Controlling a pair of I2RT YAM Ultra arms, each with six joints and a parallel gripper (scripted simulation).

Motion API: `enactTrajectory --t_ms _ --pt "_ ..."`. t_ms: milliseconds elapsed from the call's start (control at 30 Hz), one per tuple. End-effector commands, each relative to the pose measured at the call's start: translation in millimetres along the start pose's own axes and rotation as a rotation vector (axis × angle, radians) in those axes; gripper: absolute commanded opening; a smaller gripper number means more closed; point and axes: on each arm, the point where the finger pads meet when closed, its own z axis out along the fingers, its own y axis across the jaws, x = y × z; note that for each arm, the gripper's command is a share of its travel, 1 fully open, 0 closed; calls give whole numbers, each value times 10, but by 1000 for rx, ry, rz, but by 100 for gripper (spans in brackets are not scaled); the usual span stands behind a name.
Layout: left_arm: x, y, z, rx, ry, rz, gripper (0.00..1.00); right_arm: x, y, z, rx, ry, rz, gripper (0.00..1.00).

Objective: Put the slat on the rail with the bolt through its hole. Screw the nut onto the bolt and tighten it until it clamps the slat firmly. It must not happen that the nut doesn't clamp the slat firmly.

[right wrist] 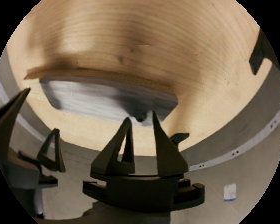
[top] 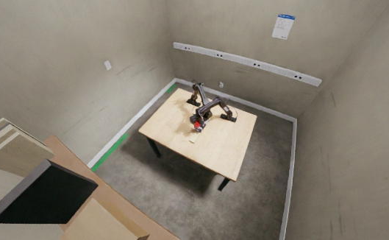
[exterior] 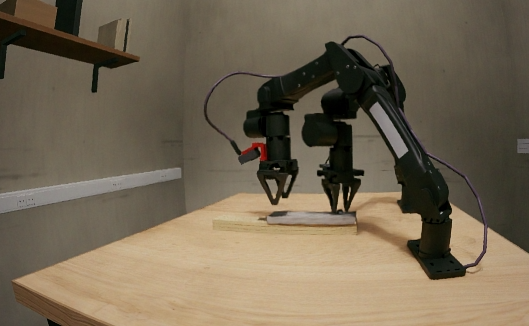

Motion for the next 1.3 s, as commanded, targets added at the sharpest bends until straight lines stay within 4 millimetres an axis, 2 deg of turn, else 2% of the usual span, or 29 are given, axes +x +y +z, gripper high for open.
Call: enactTrajectory --t_ms 0,1267 --pt "-57 -11 -62 14 -23 -6 100 6 18 -36 -11 4 0 34" --pt "-71 -20 149 14 -23 -6 100 6 18 -36 -11 4 0 34"
